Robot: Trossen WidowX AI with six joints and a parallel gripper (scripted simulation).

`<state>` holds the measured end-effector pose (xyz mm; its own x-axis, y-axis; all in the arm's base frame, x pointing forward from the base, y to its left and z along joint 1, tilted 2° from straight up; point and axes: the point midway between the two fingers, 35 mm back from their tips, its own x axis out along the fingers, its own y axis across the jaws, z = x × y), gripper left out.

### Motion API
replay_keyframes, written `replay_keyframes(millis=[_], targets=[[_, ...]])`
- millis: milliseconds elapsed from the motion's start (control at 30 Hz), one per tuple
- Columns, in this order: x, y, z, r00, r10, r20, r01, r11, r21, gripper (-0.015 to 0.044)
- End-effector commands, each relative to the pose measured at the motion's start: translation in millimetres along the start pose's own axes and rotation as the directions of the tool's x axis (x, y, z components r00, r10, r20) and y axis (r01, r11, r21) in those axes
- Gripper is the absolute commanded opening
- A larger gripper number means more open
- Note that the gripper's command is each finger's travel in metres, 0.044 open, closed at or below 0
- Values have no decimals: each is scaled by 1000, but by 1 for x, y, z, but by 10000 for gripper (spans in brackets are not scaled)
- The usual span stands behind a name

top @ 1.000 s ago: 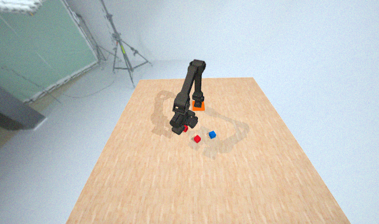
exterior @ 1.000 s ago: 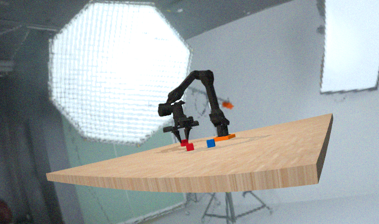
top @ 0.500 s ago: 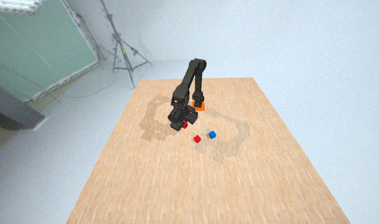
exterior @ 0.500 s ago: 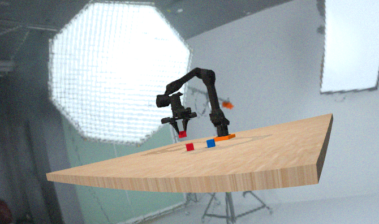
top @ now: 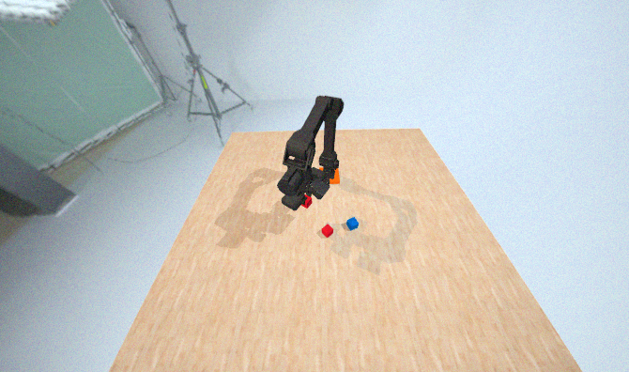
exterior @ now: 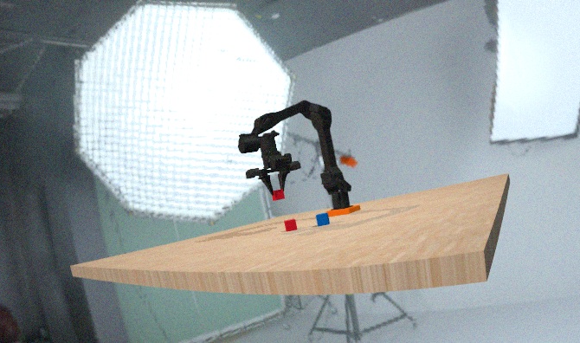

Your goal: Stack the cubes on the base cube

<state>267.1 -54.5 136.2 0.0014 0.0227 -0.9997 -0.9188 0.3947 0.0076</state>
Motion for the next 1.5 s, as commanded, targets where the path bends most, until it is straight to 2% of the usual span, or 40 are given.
replay_keyframes(millis=[0, 700, 1467], targets=[[-2, 1, 8, 1000, -7, -2, 8, 999, 53, 105], [12, 17, 72, 1000, -7, 4, 4, 882, 471, 105], [27, 53, 136, 1000, -4, 11, -7, 566, 824, 105]])
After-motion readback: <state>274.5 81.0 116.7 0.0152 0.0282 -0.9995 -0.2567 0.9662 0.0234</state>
